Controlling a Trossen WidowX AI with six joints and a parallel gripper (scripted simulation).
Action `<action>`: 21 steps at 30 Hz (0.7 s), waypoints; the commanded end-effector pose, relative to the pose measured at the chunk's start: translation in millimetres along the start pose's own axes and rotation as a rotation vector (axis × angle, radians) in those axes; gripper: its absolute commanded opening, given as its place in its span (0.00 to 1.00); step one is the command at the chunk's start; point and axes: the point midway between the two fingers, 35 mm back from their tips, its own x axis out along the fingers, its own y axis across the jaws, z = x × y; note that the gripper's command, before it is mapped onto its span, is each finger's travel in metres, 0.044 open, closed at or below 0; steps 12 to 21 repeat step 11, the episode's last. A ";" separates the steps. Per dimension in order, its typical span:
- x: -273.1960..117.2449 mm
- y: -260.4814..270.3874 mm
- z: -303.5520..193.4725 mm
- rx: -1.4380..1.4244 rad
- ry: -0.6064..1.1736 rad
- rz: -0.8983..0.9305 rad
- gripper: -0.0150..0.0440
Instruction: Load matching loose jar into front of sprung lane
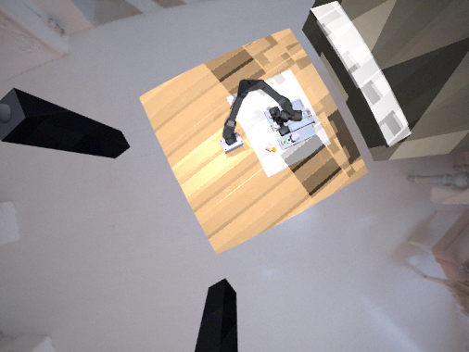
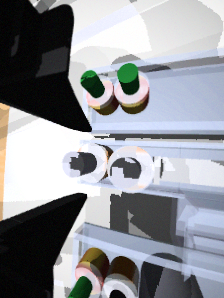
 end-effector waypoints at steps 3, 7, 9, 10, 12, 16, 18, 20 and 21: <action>-2.5 -1.9 -15.8 -0.001 0.001 -0.003 0.76; -3.1 -2.4 -29.6 0.000 0.001 -0.004 0.76; -3.2 -2.6 -36.5 0.000 0.001 -0.004 0.76; -3.2 -2.6 -40.0 0.000 0.001 -0.004 0.76; -3.1 -2.7 -43.5 0.001 0.002 -0.004 0.76; -3.1 -2.7 -43.5 0.001 0.002 -0.004 0.76; -3.1 -2.7 -43.5 0.001 0.002 -0.004 0.76; -3.1 -2.7 -43.5 0.001 0.002 -0.004 0.76; -3.1 -2.7 -43.5 0.001 0.002 -0.004 0.76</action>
